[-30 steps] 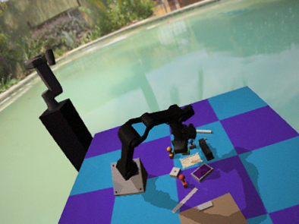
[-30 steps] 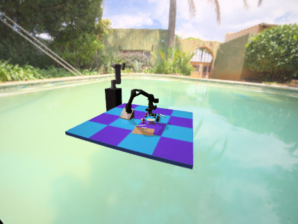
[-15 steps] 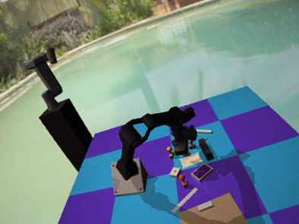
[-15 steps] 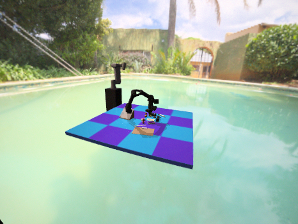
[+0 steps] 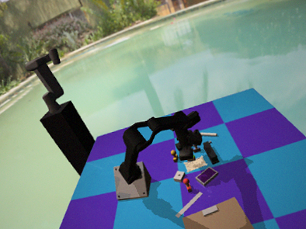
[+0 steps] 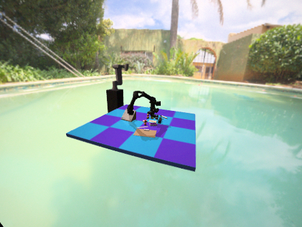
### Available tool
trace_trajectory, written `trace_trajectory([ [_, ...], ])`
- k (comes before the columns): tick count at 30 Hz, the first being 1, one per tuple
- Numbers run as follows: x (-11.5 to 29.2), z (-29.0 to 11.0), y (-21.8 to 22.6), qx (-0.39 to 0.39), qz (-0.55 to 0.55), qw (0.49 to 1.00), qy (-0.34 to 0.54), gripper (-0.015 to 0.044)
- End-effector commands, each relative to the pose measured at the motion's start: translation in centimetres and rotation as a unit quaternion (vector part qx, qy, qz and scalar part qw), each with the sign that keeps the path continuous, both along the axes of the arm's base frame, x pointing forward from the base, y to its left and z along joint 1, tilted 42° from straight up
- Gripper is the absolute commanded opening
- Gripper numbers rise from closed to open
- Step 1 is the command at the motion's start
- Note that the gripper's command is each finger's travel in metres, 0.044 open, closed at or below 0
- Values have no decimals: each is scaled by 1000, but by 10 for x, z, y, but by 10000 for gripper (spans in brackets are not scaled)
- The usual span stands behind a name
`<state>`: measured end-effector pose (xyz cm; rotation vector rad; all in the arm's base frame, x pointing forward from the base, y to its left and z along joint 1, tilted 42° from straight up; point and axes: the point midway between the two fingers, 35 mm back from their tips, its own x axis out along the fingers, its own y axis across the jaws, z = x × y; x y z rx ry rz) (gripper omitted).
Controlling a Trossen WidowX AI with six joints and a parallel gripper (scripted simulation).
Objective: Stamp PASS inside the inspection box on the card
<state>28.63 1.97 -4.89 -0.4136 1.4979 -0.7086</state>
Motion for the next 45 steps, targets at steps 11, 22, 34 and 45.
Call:
trace_trajectory([
  [11, -3, -7, -8, -3, 2, 1000, 3, 0],
  [22, -4, -12, -13, -3, 2, 1000, 2, 0],
  [34, -5, -18, -18, -4, 2, 1000, 1, 0],
  [45, -6, -22, -22, -4, 2, 1000, 1, 0],
])
